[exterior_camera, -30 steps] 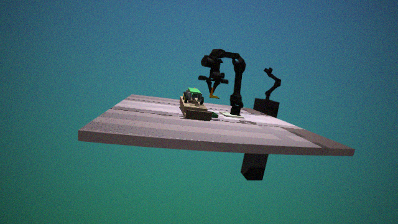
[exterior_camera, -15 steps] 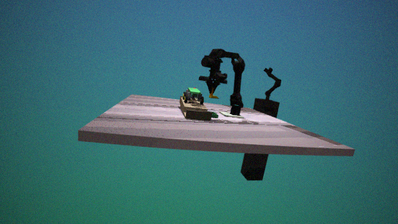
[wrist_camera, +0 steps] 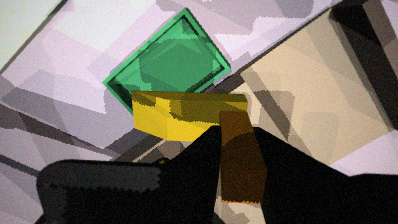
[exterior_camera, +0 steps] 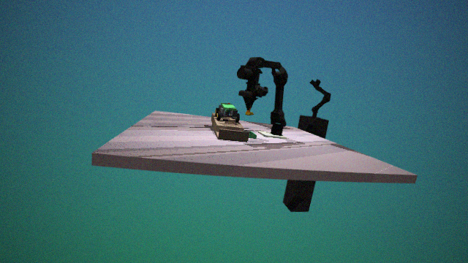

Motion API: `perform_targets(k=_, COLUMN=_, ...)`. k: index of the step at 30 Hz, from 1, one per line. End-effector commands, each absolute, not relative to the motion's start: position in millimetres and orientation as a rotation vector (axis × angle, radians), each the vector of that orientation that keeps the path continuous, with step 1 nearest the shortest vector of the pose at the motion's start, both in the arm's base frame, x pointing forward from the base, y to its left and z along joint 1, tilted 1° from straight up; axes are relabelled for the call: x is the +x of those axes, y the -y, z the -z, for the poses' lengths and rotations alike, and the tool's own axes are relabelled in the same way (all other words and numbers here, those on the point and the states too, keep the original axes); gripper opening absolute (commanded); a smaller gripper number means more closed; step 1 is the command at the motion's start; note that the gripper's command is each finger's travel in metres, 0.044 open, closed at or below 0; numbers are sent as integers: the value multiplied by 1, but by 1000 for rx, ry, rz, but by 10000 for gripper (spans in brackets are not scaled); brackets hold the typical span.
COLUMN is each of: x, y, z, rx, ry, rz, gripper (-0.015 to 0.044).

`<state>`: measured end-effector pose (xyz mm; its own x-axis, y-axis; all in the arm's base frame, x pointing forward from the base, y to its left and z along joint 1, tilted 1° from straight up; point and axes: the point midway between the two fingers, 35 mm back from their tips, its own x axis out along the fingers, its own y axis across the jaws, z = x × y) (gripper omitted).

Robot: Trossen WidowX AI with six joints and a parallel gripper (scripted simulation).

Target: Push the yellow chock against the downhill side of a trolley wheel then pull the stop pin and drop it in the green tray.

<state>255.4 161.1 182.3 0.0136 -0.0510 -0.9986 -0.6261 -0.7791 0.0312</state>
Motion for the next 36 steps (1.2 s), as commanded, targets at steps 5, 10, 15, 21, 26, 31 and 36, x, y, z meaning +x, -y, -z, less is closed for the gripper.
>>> perform_targets(k=5, x=256, y=-162, z=-182, rx=-2068, ry=-473, rz=-2005, gripper=0)
perform_targets(k=10, x=256, y=-163, z=-182, rx=-2179, ry=-314, rz=-2119, gripper=0)
perform_targets(k=15, x=256, y=-163, z=-182, rx=-2278, ry=-145, rz=-2227, gripper=0)
perform_targets(k=21, x=256, y=-163, z=-182, rx=-2291, ry=-120, rz=-2241, gripper=0)
perform_targets(k=26, x=265, y=-164, z=-180, rx=-2292, ry=-120, rz=-2240, gripper=0)
perform_targets(k=31, x=278, y=-165, z=-178, rx=-2294, ry=-120, rz=-2239, gripper=0)
perform_targets(k=36, x=286, y=-166, z=-176, rx=-2294, ry=-120, rz=-2238, gripper=0)
